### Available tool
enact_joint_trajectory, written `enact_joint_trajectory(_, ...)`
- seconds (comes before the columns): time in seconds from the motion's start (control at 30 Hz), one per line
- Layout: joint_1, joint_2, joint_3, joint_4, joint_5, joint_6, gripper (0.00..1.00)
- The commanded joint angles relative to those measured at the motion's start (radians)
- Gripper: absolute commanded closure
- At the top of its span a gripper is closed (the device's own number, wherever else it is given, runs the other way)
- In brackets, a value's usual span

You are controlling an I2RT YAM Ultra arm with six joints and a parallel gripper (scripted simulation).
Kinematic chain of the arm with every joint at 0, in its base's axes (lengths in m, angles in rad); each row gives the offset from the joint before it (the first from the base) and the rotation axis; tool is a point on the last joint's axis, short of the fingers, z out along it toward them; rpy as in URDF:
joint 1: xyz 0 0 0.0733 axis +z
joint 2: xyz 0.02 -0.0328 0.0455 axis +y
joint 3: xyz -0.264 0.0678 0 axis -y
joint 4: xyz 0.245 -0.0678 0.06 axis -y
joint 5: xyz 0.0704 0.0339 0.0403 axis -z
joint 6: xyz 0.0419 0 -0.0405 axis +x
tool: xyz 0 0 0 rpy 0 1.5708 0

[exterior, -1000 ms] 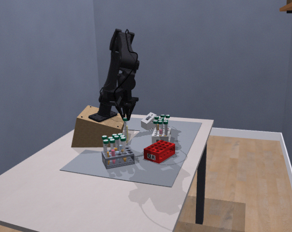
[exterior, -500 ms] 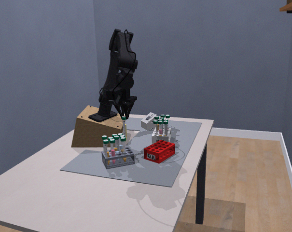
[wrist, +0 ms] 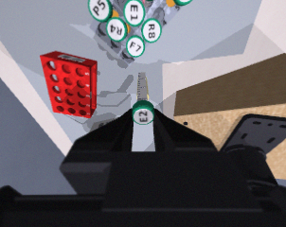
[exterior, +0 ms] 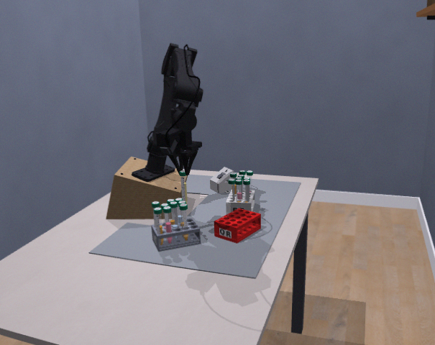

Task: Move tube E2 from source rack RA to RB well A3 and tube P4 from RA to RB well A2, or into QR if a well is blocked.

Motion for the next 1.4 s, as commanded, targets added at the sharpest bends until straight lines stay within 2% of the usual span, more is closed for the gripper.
enact_joint_trajectory(0.0, 0.028, -0.038, -0.002, -0.009, 0.000, 0.030, 1.00)
enact_joint_trajectory(0.03, 0.042, -0.042, 0.026, 0.006, 0.003, 0.045, 1.00)
enact_joint_trajectory(0.13, 0.056, -0.043, 0.029, 0.009, 0.007, 0.059, 1.00)
enact_joint_trajectory(0.4, 0.172, -0.046, 0.056, 0.014, 0.017, 0.178, 1.00)
enact_joint_trajectory(0.57, 0.245, -0.002, 0.078, 0.009, 0.030, 0.252, 1.00)
enact_joint_trajectory(1.07, 0.418, 0.038, 0.154, 0.015, 0.060, 0.428, 1.00)
enact_joint_trajectory(1.2, 0.409, 0.039, 0.158, 0.007, 0.067, 0.288, 1.00)
enact_joint_trajectory(1.27, 0.409, 0.039, 0.158, 0.007, 0.067, 0.288, 1.00)
enact_joint_trajectory(1.37, 0.406, 0.034, 0.158, 0.007, 0.069, 0.192, 1.00)
